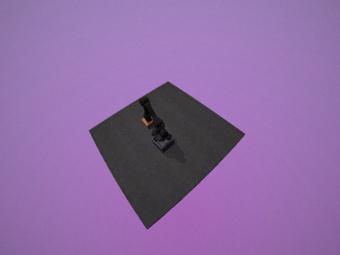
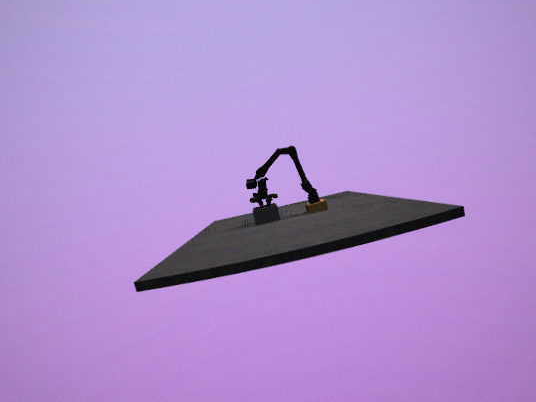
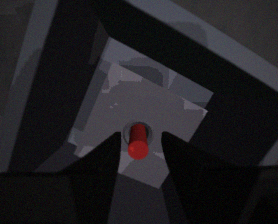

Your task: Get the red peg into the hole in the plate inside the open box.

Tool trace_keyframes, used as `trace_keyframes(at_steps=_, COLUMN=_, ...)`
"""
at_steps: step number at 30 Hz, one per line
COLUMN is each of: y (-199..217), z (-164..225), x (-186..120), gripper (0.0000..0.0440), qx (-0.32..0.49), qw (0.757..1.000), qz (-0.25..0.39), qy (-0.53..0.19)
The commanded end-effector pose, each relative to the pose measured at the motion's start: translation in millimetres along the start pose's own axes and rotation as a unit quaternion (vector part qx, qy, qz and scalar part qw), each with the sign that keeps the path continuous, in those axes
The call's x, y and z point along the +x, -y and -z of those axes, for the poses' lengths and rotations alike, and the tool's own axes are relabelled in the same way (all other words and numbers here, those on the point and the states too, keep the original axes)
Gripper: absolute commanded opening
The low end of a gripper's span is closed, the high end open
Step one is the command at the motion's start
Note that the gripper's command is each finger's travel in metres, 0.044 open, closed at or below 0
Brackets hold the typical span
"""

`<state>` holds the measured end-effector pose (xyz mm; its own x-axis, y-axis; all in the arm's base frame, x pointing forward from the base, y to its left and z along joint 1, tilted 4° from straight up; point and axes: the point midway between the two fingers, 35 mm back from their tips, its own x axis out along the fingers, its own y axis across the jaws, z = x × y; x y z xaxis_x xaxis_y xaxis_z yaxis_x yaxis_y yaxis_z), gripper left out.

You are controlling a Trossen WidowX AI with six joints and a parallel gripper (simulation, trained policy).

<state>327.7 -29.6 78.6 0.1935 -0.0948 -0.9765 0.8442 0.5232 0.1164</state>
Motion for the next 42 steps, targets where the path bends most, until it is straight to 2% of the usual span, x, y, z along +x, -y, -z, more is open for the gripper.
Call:
trace_keyframes(at_steps=1, y=-6, z=-9, x=-1, gripper=0.0171, qx=-0.005, qw=1.000, qz=-0.001, qy=0.005)
trace_keyframes(at_steps=9, y=-19, z=-23, x=-1, gripper=0.0177, qx=-0.017, qw=1.000, qz=-0.002, qy=0.001)
trace_keyframes(at_steps=22, y=-27, z=-46, x=0, gripper=0.0158, qx=-0.023, qw=1.000, qz=0.006, qy=-0.010)
trace_keyframes(at_steps=42, y=-16, z=-85, x=4, gripper=0.0126, qx=-0.014, qw=0.999, qz=0.030, qy=-0.028)
